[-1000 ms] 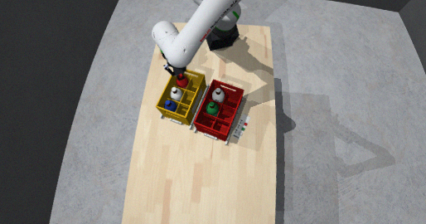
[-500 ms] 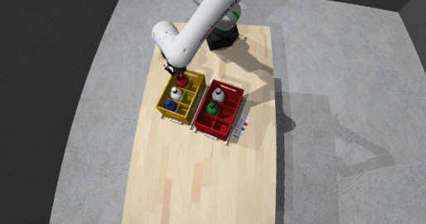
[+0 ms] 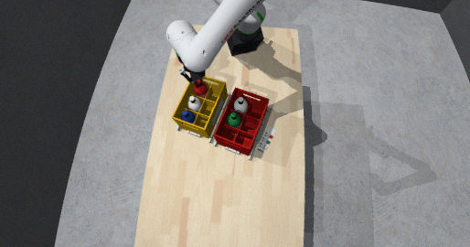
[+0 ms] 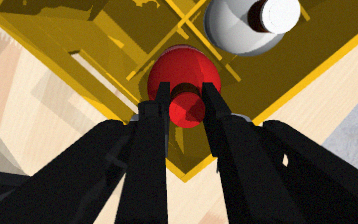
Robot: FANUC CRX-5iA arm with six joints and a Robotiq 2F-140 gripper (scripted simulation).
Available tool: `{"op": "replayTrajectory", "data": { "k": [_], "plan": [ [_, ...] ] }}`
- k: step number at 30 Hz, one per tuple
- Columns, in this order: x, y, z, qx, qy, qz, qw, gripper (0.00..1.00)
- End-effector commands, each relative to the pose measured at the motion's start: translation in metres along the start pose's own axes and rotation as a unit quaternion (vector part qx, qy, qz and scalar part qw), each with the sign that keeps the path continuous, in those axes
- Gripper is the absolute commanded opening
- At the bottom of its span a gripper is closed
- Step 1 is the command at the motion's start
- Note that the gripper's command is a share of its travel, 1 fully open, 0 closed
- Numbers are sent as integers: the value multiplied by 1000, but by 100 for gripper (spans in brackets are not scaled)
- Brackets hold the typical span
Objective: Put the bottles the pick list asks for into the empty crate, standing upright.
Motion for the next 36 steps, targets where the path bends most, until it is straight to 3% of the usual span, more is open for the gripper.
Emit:
{"op": "replayTrajectory", "data": {
  "k": [1,36],
  "plan": [
    [1,3,0,0,0,1,1000,10],
    [1,54,0,0,0,1,1000,10]
  ]
}}
Point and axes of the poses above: the point where the finger pads meet when closed, its own y axis back along the fingers, its own x axis across the jaws, z = x × y, the point moved 1 cm from there along y, back along the fingers, and after that the axes turned 3 degrees about y, right-handed, at the moved point
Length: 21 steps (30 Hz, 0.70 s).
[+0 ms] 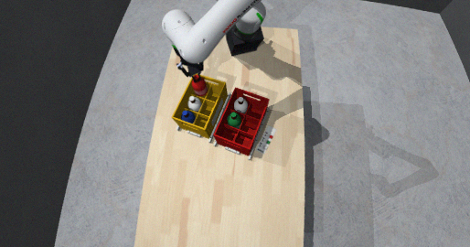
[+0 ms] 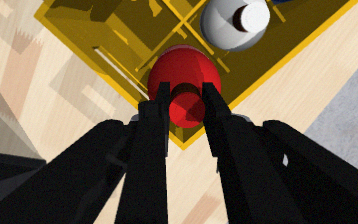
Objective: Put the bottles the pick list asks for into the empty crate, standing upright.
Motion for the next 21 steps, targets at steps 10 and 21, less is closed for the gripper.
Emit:
{"op": "replayTrajectory", "data": {
  "k": [10,21],
  "plan": [
    [1,19,0,0,0,1,1000,10],
    [1,34,0,0,0,1,1000,10]
  ]
}}
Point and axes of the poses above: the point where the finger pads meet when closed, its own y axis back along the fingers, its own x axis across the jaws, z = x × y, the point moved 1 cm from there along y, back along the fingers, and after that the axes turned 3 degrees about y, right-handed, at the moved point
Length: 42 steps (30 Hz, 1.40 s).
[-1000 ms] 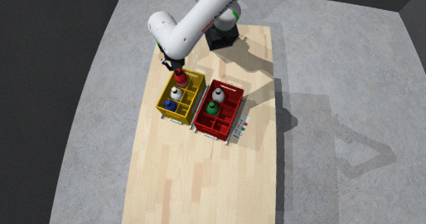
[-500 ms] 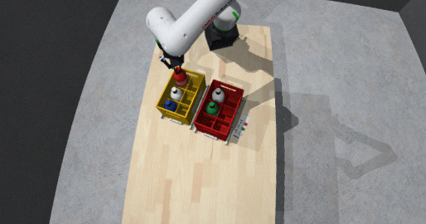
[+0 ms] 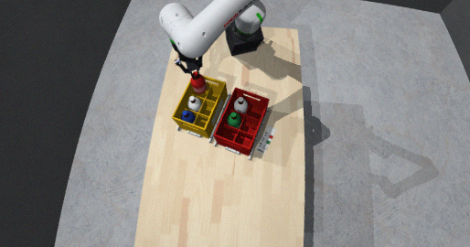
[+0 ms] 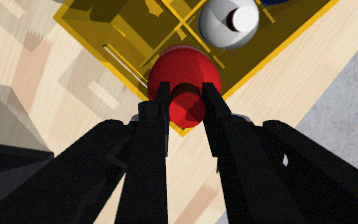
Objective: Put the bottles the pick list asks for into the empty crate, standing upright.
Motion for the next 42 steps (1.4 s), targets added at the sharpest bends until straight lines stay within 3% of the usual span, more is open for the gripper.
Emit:
{"op": "replayTrajectory", "data": {
  "k": [1,42],
  "plan": [
    [1,6,0,0,0,1,1000,10],
    [0,67,0,0,0,1,1000,10]
  ]
}}
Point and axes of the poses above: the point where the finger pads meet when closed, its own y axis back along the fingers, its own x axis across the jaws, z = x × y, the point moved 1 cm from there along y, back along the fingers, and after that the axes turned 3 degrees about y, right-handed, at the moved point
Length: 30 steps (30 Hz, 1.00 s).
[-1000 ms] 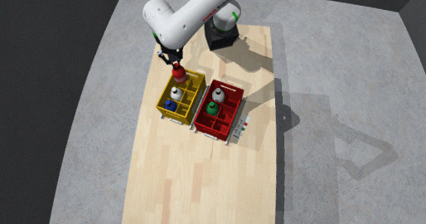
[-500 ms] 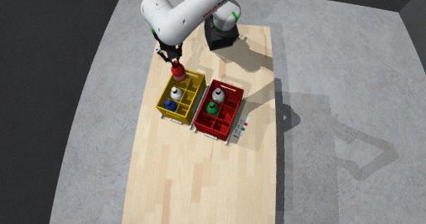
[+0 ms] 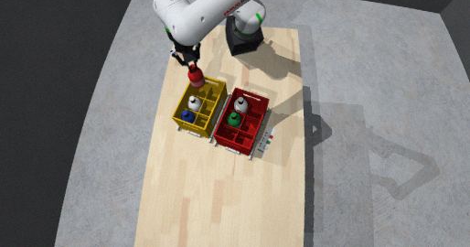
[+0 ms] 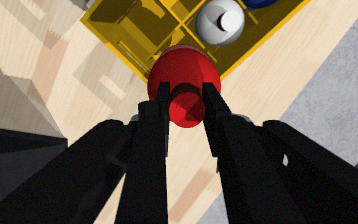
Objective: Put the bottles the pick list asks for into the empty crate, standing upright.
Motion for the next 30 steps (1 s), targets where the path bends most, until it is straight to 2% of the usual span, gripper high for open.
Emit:
{"op": "replayTrajectory", "data": {
  "k": [1,11,21,30],
  "plan": [
    [1,6,0,0,0,1,1000,10],
    [0,18,0,0,0,1,1000,10],
    [0,18,-2,0,0,1,1000,10],
    [-1,18,-20,0,0,1,1000,10]
  ]
}}
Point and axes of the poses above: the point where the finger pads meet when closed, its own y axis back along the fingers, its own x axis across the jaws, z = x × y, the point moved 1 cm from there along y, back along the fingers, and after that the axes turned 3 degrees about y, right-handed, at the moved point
